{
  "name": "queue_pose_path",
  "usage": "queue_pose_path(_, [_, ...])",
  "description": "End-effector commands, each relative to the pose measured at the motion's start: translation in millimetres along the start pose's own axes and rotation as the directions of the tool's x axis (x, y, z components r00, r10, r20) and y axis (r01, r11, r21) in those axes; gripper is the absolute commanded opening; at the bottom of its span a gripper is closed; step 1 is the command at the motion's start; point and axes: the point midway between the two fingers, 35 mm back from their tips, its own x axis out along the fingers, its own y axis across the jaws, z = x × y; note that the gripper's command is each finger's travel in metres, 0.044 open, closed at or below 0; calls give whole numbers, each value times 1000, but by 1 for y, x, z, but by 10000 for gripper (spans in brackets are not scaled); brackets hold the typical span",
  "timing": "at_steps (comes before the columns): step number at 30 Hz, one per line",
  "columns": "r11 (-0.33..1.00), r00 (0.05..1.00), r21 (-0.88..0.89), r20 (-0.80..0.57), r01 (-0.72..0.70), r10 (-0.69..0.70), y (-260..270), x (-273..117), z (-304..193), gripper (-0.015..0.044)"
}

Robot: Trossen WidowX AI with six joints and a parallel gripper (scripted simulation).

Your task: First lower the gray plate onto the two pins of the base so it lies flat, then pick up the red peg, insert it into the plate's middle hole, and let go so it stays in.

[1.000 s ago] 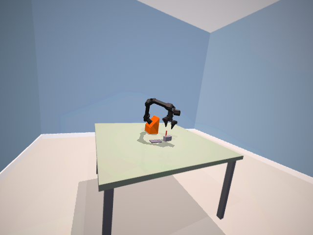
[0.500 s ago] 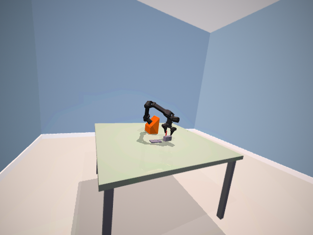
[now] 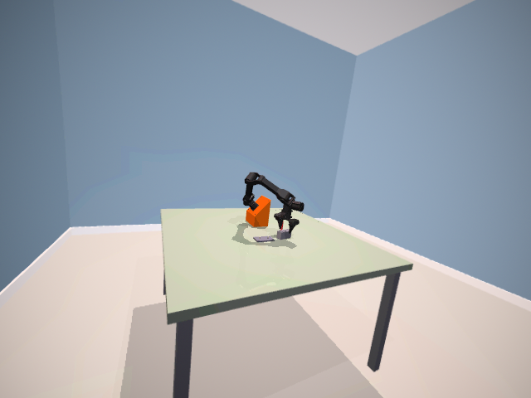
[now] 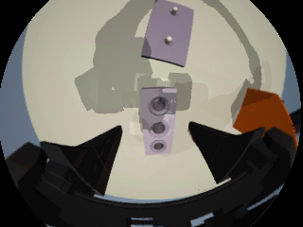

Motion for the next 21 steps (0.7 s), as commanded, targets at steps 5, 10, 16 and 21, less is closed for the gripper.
queue_pose_path(5, [1000,1000,-11,7,8,-8,-2,15,-1,440])
queue_pose_path(10, [1000,1000,-11,8,8,-8,-2,23,-1,440])
queue_pose_path(16, [1000,1000,-11,9,9,-9,-3,33,-1,440])
queue_pose_path(21, [1000,1000,-11,10,9,-9,-3,40,-1,440])
